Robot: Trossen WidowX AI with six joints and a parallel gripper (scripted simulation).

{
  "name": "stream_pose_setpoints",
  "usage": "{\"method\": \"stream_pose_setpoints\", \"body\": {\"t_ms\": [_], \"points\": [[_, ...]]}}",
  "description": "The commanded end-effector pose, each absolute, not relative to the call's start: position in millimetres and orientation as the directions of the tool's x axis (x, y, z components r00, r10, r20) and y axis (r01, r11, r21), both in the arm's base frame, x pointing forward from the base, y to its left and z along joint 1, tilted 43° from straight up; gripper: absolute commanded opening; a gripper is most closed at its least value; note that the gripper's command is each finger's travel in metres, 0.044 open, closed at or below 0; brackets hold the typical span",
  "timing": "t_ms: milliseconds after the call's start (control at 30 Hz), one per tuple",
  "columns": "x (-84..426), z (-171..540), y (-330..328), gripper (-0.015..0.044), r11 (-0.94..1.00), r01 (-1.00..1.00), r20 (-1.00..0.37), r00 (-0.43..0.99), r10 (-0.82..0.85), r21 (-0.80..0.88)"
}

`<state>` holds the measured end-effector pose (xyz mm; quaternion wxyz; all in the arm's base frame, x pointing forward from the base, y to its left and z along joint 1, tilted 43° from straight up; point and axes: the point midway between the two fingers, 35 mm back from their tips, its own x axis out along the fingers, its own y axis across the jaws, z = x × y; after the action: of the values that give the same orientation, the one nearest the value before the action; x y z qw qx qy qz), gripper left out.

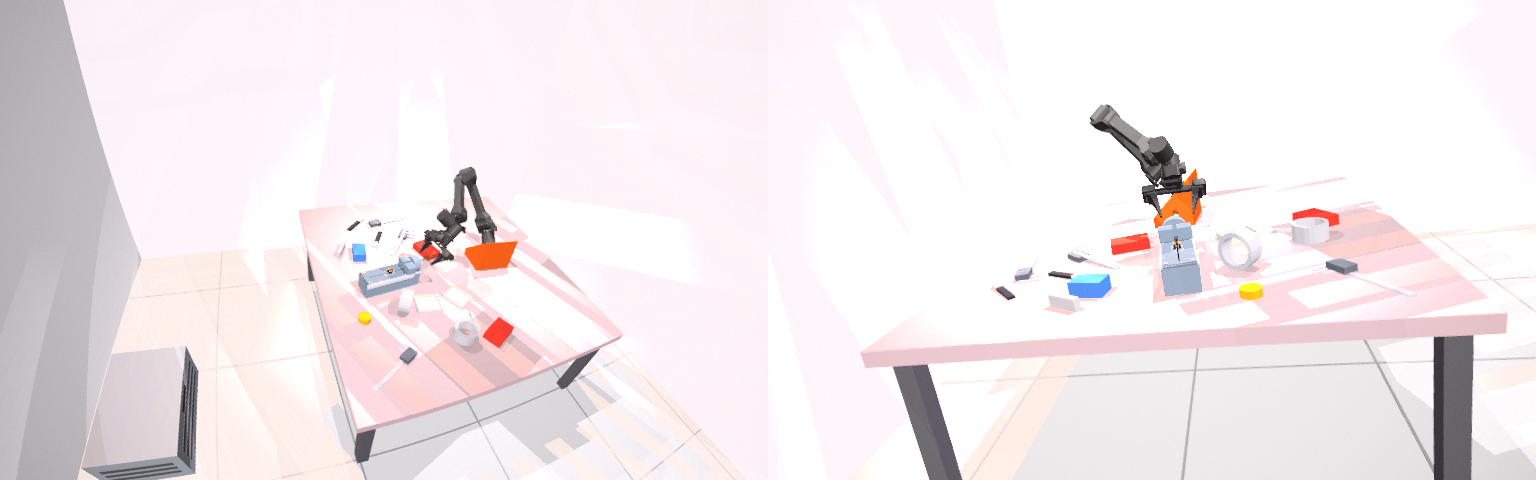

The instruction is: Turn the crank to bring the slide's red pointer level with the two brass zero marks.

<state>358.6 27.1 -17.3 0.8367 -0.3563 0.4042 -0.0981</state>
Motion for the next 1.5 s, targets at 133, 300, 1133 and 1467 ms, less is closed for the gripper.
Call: {"method": "stream_pose_setpoints", "body": {"t_ms": [133,300,1133,1467], "points": [[363,4,42,0.0440,0.730,-0.109,-0.597,0.663,-0.452,-0.674],[365,27,67,0.0440,0.731,-0.116,-0.602,0.661,-0.448,-0.672],[456,43,79,0.0440,0.731,-0.014,-0.578,0.623,-0.527,-0.683],[490,40,76,0.0440,0.729,0.027,-0.569,0.605,-0.557,-0.684]]}}
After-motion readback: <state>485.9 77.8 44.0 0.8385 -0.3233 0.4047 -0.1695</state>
